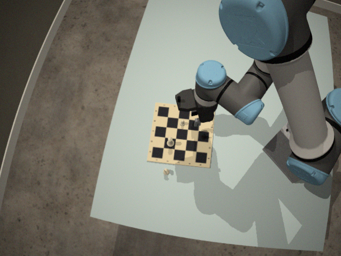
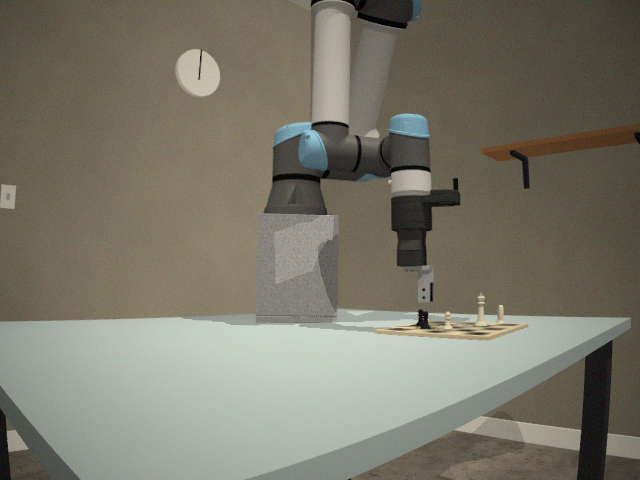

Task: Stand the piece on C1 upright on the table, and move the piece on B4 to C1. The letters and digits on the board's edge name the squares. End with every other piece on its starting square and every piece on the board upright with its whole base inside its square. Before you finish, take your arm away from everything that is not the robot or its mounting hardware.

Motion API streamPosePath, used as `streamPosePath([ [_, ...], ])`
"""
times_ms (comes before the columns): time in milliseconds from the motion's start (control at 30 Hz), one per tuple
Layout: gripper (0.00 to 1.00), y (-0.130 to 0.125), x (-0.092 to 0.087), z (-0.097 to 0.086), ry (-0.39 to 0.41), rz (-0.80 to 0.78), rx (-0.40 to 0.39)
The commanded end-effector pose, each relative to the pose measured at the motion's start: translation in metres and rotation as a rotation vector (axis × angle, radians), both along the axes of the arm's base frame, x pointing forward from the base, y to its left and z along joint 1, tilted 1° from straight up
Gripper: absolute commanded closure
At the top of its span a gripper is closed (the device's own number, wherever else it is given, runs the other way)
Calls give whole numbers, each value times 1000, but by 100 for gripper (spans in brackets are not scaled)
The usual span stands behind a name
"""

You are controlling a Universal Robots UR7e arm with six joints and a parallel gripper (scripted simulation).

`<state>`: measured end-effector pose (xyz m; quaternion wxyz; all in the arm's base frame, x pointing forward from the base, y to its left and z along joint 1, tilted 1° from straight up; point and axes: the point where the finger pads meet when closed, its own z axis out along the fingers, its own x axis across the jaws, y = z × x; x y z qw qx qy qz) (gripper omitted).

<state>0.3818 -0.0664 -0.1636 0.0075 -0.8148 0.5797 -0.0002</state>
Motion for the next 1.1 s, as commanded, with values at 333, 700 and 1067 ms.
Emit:
streamPosePath([
  [333, 32, 0, 1, -9, -2, 0, -1],
  [700, 32, 0, 1, -9, -2, 0, -1],
  [1067, 32, 0, 1, -9, -2, 0, -1],
])
